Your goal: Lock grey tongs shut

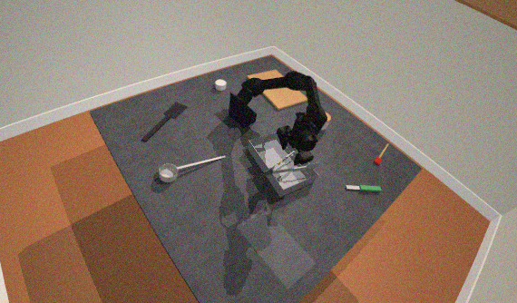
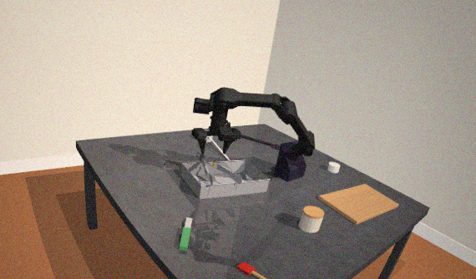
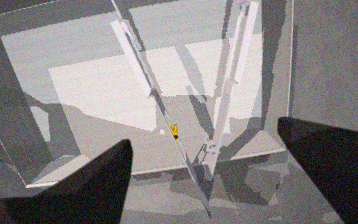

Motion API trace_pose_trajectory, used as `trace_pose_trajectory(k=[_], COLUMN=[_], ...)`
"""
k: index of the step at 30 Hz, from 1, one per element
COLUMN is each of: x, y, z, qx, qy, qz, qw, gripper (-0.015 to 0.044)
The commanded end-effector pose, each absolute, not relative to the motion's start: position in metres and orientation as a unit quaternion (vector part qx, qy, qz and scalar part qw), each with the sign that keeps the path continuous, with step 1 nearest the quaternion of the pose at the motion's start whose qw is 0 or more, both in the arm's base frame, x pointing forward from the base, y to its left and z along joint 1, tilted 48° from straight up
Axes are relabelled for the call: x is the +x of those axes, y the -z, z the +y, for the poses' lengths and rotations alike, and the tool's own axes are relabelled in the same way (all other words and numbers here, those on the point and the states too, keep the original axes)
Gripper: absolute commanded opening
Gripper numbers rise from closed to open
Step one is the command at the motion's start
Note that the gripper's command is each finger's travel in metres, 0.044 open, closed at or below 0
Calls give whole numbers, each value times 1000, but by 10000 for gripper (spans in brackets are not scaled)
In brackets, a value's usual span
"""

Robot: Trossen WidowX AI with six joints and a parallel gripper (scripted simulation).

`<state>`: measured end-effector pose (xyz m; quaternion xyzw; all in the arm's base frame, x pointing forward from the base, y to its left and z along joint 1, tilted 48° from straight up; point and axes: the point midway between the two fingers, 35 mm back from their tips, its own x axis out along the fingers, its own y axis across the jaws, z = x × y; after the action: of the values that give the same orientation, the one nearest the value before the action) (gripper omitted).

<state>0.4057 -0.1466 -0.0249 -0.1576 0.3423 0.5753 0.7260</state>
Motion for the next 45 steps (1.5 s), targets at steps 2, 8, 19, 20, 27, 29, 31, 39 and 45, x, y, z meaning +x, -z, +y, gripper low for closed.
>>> trace_pose_trajectory(k=[2,8,19,20,27,29,31,39,45], x=[407,409,412,413,414,415,415,416,417], y=[26,33,46,47,55,57,59,68,74], z=[-144,-138,-126,-124,-116,-114,-111,-102,-94], qx=[-158,-159,-159,-159,-159,-159,-159,-158,-158], qy=[-575,-575,-575,-575,-575,-575,-575,-575,-575], qz=[340,340,340,340,340,340,340,339,339], qw=[727,727,727,727,727,727,727,727,727], gripper=[440,440,440,440,440,440,440,440,440])
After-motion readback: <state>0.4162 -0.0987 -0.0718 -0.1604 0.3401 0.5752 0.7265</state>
